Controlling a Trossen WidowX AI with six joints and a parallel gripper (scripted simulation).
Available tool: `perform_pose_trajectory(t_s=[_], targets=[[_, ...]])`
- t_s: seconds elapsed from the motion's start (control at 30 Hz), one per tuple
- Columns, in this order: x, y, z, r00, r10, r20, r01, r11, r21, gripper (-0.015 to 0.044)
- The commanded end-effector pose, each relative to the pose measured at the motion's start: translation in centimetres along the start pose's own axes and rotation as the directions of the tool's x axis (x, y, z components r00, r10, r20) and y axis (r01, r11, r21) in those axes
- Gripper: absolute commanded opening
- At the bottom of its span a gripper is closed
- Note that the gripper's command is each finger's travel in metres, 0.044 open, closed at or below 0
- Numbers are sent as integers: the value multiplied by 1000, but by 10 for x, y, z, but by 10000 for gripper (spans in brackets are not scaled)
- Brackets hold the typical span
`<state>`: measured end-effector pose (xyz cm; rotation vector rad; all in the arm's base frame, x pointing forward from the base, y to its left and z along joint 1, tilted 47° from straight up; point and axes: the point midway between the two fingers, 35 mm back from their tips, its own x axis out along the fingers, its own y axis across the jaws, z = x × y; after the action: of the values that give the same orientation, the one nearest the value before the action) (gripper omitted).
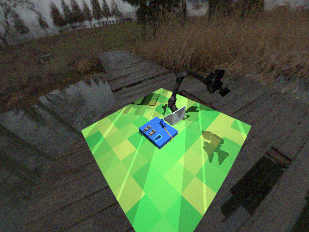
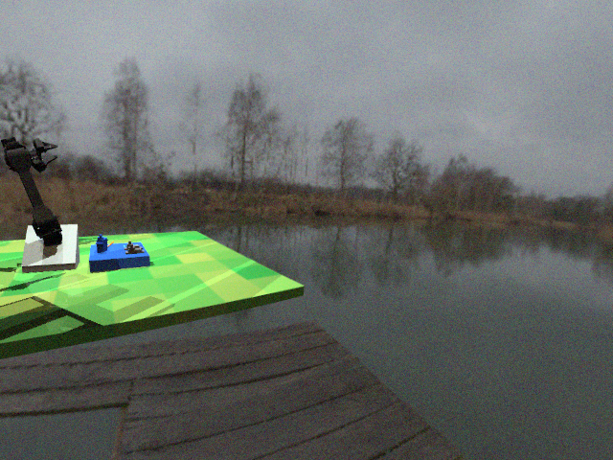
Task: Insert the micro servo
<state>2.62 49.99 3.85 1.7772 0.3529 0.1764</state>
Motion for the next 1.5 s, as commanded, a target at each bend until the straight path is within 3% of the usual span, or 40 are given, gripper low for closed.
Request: perform_pose_trajectory(t_s=[0.0,0.23,0.67,1.07,1.47], targets=[[1,0,0,1000,-1,1,1,1000,-6,426],[12,-2,4,999,-38,-1,38,995,-94,440],[64,3,44,990,-102,101,139,859,-492,440],[105,8,92,961,-169,220,277,582,-764,440],[136,15,148,904,-240,353,403,211,-891,440]])
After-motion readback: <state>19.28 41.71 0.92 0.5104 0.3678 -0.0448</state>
